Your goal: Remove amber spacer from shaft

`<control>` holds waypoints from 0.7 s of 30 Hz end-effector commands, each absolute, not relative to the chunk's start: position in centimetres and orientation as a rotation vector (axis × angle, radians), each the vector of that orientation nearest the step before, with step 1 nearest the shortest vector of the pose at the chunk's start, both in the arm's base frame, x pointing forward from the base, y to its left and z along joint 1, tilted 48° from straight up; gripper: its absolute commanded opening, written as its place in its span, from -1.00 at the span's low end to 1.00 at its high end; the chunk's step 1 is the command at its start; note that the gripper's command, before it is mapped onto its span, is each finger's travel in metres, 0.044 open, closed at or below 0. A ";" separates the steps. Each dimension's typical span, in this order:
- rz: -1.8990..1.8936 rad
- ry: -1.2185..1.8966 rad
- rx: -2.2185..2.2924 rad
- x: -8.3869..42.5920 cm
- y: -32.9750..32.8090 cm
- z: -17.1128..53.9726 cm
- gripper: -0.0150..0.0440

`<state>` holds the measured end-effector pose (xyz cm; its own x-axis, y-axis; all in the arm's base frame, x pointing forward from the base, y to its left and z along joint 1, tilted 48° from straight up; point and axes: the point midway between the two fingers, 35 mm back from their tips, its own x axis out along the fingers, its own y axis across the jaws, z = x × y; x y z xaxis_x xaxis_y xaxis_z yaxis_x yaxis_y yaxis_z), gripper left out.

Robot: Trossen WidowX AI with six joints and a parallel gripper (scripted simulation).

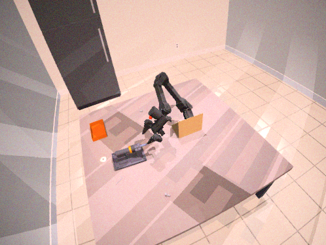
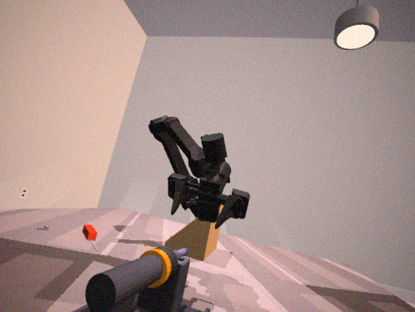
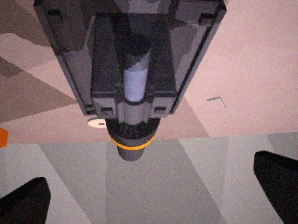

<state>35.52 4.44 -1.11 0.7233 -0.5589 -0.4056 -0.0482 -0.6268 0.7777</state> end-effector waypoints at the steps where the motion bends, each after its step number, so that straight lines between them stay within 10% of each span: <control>1: -0.917 -0.575 2.187 34.7 1.4 -3.5 1.00; 21: -0.920 -0.579 2.188 35.1 1.2 -3.5 1.00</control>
